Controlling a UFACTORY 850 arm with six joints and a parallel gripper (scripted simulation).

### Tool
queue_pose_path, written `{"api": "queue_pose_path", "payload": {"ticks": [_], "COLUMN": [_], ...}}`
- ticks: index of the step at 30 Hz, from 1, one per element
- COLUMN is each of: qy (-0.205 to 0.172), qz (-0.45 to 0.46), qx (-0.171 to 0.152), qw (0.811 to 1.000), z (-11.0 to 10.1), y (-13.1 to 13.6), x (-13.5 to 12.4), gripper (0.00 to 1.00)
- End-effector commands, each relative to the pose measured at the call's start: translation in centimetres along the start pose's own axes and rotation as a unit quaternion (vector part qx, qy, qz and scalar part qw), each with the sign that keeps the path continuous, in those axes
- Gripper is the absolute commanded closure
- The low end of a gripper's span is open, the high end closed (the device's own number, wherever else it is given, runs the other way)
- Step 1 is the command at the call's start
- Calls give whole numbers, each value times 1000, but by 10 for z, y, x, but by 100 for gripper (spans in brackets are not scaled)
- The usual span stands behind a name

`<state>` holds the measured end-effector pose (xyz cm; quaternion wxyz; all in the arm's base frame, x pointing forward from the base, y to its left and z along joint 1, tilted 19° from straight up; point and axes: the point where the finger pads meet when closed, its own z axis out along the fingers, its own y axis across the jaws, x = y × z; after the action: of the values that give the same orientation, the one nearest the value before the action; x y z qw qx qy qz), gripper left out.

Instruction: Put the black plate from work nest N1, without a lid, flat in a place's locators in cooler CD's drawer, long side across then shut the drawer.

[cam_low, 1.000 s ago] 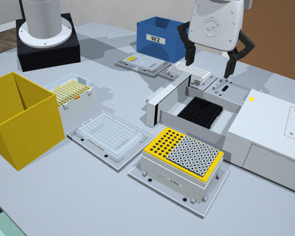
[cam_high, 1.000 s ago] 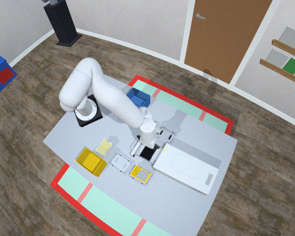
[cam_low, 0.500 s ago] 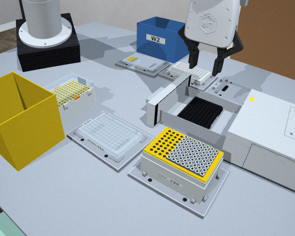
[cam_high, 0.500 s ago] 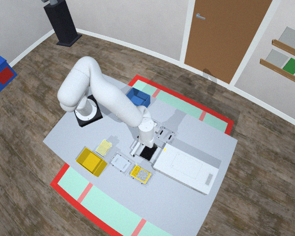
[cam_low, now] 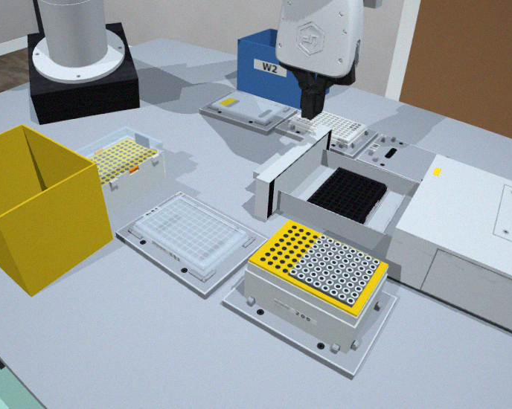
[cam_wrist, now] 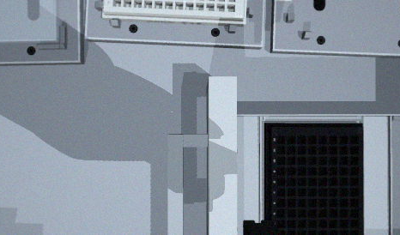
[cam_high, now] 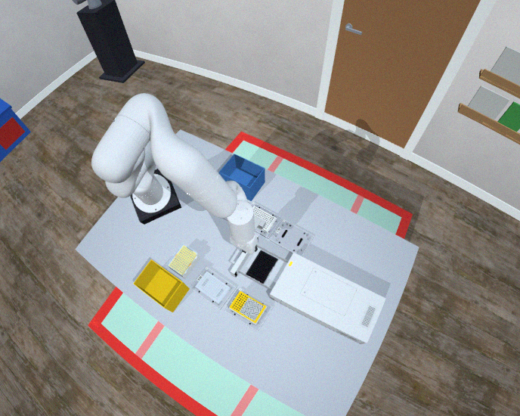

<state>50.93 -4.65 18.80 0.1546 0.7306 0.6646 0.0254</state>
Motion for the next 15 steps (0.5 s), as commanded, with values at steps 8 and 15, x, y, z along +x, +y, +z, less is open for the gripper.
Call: {"api": "queue_pose_path", "payload": {"ticks": [8, 15], "qy": [-5, -5], "qz": [1, 1], "qx": [-6, -6], "qw": [1000, 1000], "z": [8, 12], "y": [-61, -86], "x": [0, 0], "gripper": [100, 100]}}
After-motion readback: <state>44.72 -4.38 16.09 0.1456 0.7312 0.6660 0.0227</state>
